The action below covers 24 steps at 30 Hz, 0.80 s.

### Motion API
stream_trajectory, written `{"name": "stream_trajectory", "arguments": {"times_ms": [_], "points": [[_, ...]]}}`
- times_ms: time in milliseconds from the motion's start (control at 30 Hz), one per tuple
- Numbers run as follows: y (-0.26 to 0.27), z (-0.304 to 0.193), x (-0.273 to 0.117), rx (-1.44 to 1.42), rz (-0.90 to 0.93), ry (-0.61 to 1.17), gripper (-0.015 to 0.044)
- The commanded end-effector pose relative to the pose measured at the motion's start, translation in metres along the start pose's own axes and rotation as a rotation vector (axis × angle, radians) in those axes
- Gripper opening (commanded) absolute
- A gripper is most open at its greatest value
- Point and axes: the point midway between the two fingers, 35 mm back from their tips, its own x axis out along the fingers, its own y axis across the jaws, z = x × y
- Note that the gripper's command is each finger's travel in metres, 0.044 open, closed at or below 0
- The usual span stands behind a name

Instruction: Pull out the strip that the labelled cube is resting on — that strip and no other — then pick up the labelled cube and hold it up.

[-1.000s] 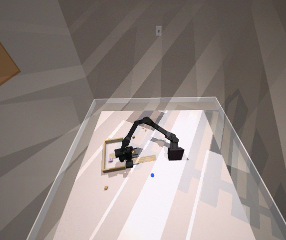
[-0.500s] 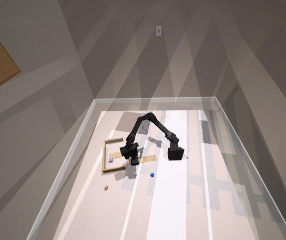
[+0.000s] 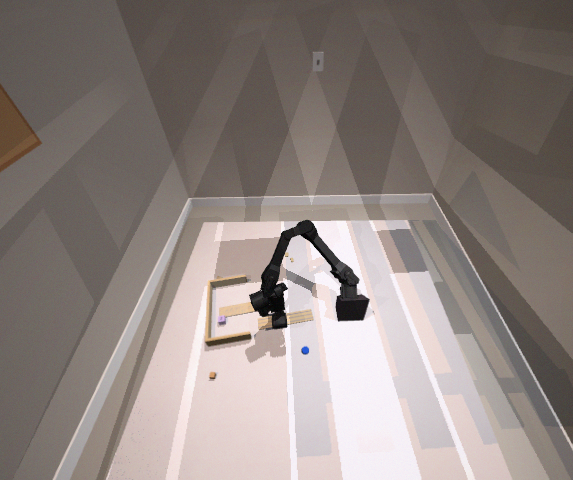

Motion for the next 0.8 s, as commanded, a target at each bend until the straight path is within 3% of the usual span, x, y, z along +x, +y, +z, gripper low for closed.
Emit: {"name": "stream_trajectory", "arguments": {"times_ms": [0,267,767], "points": [[0.0,-0.01,-0.002,0.007,0.004,-0.008,0.0],[0.0,-0.01,-0.037,0.007,0.006,-0.008,0.0],[0.0,-0.01,-0.038,0.007,0.006,-0.008,0.0]]}}
